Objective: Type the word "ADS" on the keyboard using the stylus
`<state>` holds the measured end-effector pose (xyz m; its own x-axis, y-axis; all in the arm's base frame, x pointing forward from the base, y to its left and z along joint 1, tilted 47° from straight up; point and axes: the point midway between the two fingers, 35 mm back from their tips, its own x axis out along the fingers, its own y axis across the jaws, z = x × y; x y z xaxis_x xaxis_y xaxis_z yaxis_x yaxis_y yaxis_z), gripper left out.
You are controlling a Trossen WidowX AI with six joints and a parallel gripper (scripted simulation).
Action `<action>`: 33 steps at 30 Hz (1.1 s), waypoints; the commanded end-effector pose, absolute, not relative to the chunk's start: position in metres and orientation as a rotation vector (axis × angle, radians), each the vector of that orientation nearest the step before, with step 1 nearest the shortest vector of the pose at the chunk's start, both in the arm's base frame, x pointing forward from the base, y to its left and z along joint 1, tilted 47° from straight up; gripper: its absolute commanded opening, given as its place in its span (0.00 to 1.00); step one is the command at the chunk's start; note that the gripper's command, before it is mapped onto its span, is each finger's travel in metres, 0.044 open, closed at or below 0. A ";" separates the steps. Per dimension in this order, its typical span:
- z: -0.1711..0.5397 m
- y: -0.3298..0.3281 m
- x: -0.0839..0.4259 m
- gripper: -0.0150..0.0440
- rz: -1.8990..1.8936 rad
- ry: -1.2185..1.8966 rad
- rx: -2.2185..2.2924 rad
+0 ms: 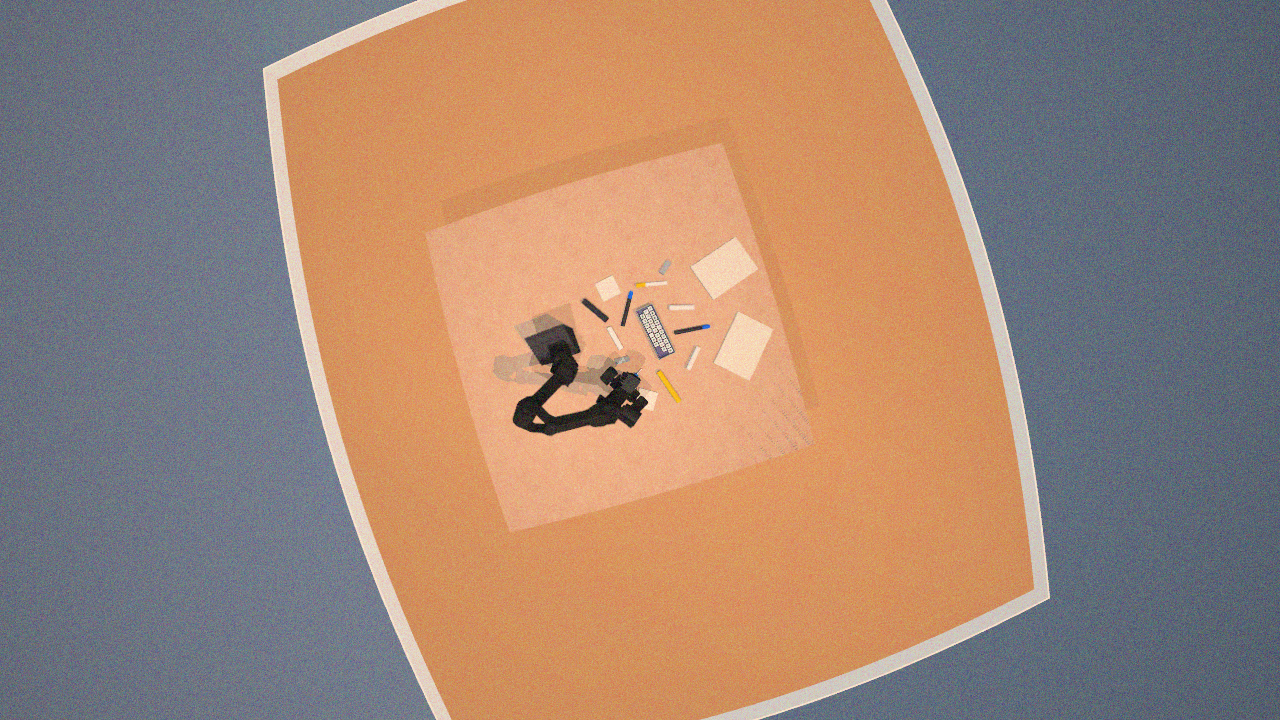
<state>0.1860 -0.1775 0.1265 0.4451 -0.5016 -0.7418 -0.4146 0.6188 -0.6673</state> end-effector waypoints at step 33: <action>0.110 -0.190 0.185 0.51 -0.054 1.164 -0.957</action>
<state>0.1856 -0.1892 0.1151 0.4445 -0.5023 -0.7417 -0.4152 0.6181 -0.6675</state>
